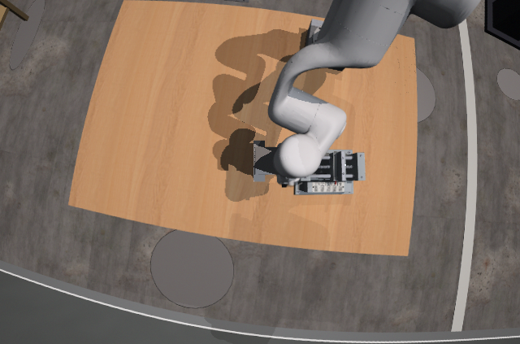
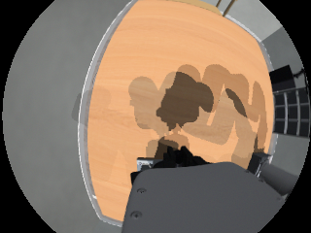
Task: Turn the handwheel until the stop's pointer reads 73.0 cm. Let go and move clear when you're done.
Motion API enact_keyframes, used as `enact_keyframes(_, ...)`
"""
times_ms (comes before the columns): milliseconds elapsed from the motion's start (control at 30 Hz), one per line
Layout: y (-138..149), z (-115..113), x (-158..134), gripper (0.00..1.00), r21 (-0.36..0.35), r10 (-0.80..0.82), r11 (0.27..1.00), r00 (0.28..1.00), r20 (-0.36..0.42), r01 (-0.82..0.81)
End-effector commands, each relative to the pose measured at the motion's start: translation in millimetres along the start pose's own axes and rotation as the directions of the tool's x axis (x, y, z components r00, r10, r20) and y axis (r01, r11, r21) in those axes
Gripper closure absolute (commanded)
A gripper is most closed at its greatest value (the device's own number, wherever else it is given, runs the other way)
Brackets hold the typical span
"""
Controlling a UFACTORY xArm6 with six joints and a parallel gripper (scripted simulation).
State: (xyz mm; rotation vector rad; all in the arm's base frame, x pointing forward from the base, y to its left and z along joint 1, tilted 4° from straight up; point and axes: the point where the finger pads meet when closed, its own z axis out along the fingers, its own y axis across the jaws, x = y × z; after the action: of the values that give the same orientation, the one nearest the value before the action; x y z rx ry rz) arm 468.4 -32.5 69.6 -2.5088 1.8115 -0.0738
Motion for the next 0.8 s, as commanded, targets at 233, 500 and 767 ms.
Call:
enact_keyframes(233,-5.0,0.0,0.3,0.94,0.001,0.0,1.0,1.0,0.0,0.0)
enact_keyframes(500,-6.9,0.4,0.3,0.94,0.001,0.0,1.0,1.0,0.0,0.0)
enact_keyframes(767,-8.8,0.9,0.3,0.94,0.001,0.0,1.0,1.0,0.0,0.0)
